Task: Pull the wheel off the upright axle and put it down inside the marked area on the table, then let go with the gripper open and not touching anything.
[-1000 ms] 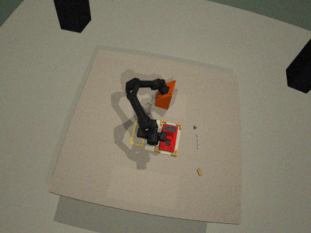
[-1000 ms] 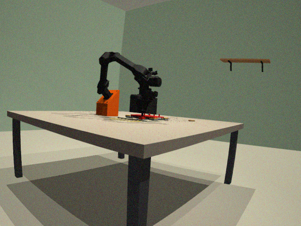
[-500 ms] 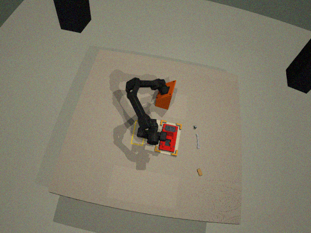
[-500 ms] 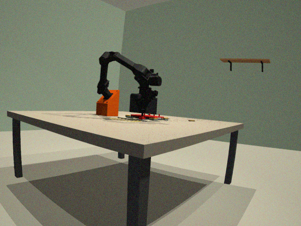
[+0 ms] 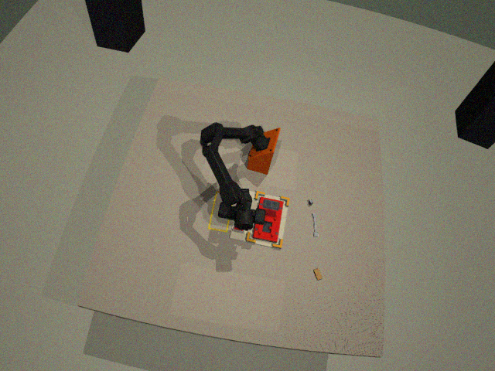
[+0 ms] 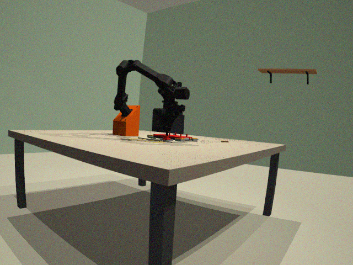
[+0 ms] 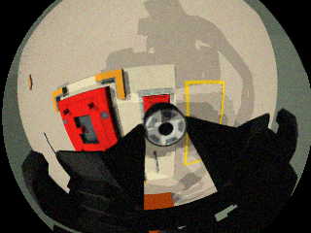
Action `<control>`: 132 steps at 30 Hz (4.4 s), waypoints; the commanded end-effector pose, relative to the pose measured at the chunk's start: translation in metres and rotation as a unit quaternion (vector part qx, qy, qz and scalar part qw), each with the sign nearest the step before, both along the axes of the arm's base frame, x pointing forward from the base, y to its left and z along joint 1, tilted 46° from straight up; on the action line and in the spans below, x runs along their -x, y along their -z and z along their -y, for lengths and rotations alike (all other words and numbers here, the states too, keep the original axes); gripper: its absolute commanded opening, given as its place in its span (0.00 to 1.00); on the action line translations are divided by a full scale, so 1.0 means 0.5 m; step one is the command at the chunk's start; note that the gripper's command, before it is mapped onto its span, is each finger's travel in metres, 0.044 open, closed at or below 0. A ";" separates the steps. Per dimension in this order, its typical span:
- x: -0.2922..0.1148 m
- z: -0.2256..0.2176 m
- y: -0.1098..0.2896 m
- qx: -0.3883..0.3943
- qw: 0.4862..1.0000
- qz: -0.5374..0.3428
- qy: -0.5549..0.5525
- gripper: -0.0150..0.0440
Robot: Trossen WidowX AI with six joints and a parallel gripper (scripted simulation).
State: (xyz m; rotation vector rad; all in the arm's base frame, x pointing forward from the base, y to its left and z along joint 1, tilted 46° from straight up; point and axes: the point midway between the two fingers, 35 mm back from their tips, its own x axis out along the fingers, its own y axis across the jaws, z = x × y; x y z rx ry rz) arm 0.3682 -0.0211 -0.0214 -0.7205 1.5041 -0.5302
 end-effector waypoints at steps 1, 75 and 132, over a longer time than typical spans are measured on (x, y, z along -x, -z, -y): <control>-0.003 -0.006 -0.007 -0.003 1.000 0.005 0.000 0.25; 0.098 0.120 -0.151 -0.002 1.000 0.003 -0.001 0.25; 0.274 0.029 -0.159 -0.002 1.000 0.000 -0.001 1.00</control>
